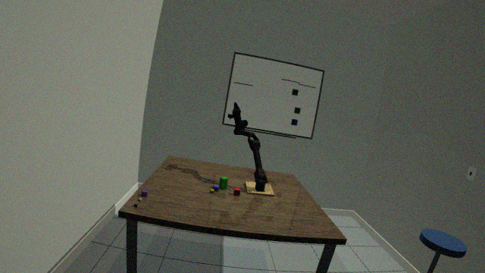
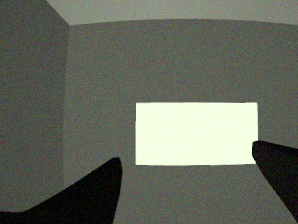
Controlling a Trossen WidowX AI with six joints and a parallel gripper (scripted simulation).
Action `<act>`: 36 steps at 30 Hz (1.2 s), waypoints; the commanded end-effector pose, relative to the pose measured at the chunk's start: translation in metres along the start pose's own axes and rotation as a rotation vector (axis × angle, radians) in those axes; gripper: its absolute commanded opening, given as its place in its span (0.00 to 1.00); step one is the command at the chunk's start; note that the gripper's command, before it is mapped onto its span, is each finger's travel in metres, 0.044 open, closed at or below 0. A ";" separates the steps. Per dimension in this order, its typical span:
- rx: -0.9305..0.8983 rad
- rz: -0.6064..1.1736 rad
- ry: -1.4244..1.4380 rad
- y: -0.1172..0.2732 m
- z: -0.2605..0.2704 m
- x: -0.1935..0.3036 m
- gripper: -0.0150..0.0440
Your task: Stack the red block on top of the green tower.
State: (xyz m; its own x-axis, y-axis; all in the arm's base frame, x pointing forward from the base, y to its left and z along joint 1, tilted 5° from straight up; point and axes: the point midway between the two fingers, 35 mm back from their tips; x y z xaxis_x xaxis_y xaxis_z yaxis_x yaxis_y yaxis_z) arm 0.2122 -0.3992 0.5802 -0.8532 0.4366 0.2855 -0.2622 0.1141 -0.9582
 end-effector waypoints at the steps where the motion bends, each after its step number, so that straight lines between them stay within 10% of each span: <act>1: -0.004 -0.006 -0.013 0.000 -0.001 -0.002 0.98; 17: -0.461 -0.522 -1.115 0.018 -0.132 -0.153 1.00; 36: -1.490 -1.130 -1.851 0.187 -0.370 -0.181 1.00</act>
State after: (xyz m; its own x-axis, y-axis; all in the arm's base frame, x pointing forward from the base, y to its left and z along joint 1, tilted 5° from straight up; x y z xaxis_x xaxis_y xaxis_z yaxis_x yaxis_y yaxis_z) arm 0.4877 -0.1585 0.3690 -0.2478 -0.8375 -0.4870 -0.9687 0.2211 0.1128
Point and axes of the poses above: the point midway between the two fingers, 35 mm back from their tips, its own y axis back along the fingers, its own z axis across the jaws, x = y × z, and after that the axes turned 15 degrees about y, right-handed
